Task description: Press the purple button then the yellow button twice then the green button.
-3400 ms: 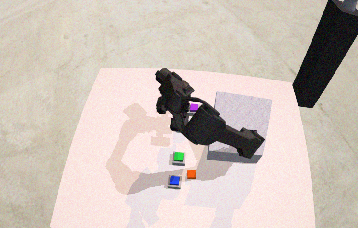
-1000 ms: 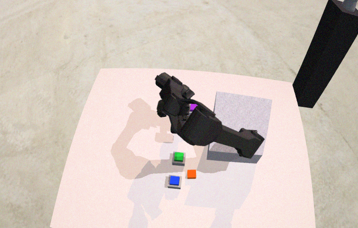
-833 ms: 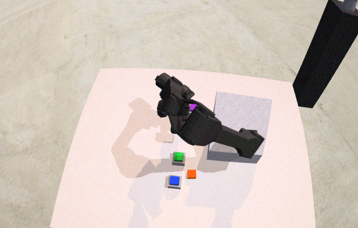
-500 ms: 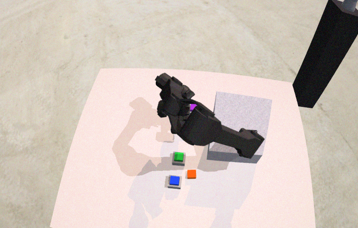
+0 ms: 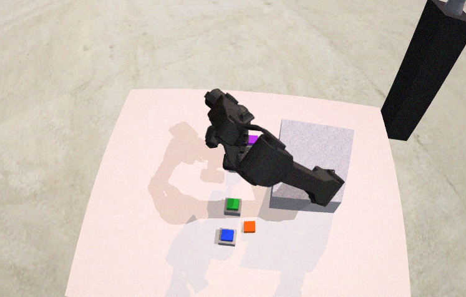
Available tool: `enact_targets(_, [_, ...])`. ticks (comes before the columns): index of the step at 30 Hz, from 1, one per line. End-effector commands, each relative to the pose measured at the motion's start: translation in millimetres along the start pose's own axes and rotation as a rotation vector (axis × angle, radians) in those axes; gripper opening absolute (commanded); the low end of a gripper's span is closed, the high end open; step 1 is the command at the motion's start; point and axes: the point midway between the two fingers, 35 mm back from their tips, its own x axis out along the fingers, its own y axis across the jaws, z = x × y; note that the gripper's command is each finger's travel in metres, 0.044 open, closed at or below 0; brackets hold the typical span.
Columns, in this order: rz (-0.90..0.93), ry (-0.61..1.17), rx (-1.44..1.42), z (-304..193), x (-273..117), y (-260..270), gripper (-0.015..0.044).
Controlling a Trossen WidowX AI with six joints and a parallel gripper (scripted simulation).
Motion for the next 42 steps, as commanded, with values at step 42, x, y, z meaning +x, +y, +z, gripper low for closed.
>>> enact_targets(42, [-0.004,-0.007,-0.012,-1.1,-9.4,150.8,0.0020])
